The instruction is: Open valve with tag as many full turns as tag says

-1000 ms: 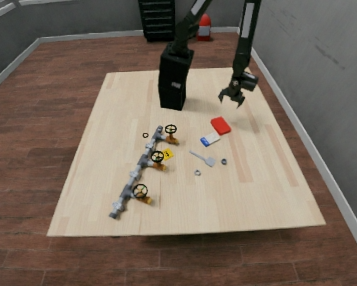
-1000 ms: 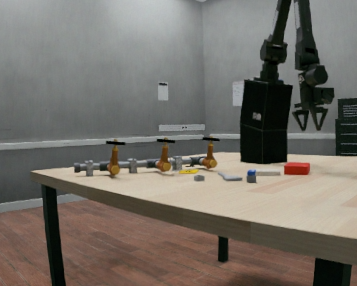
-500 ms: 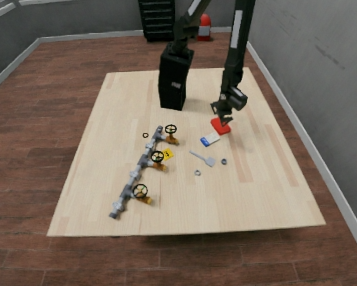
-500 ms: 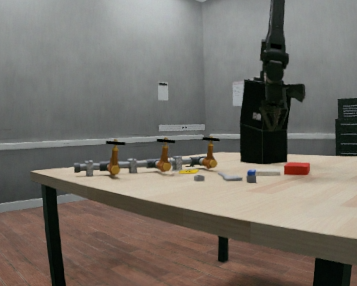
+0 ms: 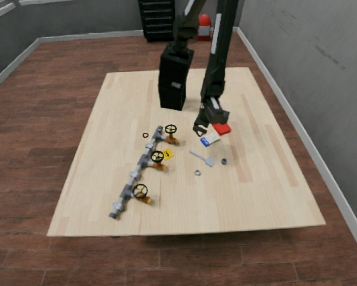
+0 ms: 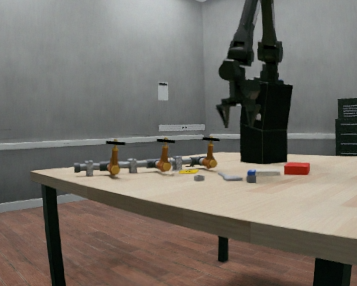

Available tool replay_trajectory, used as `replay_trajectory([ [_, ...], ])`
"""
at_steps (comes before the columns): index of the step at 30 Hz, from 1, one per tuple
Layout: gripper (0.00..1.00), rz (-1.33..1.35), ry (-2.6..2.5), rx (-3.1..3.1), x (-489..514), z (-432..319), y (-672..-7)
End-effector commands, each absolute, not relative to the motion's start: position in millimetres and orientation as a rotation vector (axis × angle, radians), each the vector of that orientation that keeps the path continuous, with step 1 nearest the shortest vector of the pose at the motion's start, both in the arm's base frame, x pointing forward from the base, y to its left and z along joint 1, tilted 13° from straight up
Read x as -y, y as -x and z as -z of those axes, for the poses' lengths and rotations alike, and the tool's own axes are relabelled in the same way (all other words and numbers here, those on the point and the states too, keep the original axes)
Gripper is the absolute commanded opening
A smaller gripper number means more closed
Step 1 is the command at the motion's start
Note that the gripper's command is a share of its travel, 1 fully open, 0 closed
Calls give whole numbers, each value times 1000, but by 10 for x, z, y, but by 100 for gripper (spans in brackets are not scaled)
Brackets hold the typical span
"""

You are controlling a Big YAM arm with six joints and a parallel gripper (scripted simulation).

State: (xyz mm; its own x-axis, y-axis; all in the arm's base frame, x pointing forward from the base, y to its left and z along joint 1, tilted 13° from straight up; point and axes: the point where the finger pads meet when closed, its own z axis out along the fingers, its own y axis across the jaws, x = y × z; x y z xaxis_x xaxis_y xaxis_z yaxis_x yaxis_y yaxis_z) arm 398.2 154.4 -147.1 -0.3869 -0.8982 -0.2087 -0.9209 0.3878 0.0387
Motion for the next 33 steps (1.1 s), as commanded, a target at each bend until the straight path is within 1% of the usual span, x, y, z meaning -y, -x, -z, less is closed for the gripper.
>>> replay_trajectory([
  [1,100,-243,1333,-2683,-1239,1489,-4222],
  [9,100,-282,798,-2915,-534,1517,-4461],
  [11,100,-282,798,-2915,-534,1517,-4461],
  [13,100,-300,557,-2981,-220,1529,-4527],
  [20,100,-327,85,-3054,398,1551,-4587],
  [23,100,-328,20,-3049,489,1513,-4615],
  [25,100,-332,58,-3056,357,1493,-4567],
  [33,100,-331,49,-3058,382,1497,-4553],
])
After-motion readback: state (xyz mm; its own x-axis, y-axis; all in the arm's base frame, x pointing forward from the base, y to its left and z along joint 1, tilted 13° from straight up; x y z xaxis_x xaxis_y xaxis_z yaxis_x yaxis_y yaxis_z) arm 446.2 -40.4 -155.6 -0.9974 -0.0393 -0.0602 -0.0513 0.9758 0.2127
